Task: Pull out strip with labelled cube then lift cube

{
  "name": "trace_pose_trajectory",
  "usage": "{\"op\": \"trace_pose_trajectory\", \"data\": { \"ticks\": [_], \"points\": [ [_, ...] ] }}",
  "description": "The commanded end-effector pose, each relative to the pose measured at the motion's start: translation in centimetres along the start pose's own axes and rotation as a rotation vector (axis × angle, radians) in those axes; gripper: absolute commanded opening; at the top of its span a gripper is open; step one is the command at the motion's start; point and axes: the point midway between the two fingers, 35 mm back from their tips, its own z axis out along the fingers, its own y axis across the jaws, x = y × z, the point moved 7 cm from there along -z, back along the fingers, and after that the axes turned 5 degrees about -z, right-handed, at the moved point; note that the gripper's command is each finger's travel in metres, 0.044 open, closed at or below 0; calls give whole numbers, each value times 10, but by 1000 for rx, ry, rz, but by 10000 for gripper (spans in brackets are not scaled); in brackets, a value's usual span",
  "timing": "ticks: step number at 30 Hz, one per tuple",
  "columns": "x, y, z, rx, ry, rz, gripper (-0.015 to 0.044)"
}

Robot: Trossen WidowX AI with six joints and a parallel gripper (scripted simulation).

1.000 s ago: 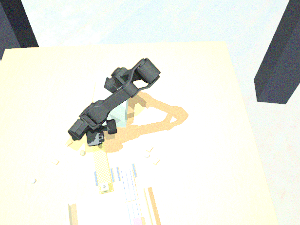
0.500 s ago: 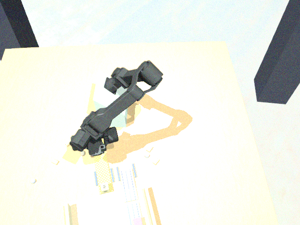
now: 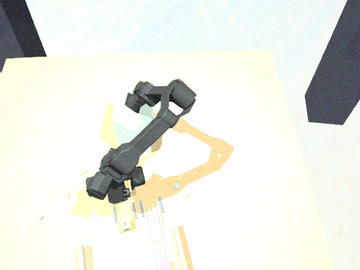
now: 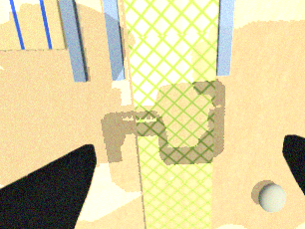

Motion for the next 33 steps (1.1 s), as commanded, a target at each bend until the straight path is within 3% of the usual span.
{"op": "trace_pose_trajectory", "data": {
  "ticks": [1,24,31,33],
  "points": [
    [-15,-2,0,-8,2,6,440],
    [-109,-10,-7,-7,-1,3,440],
    [-109,-10,2,-7,-1,3,256],
    [-109,-10,5,-7,-1,3,250]
  ]
}}
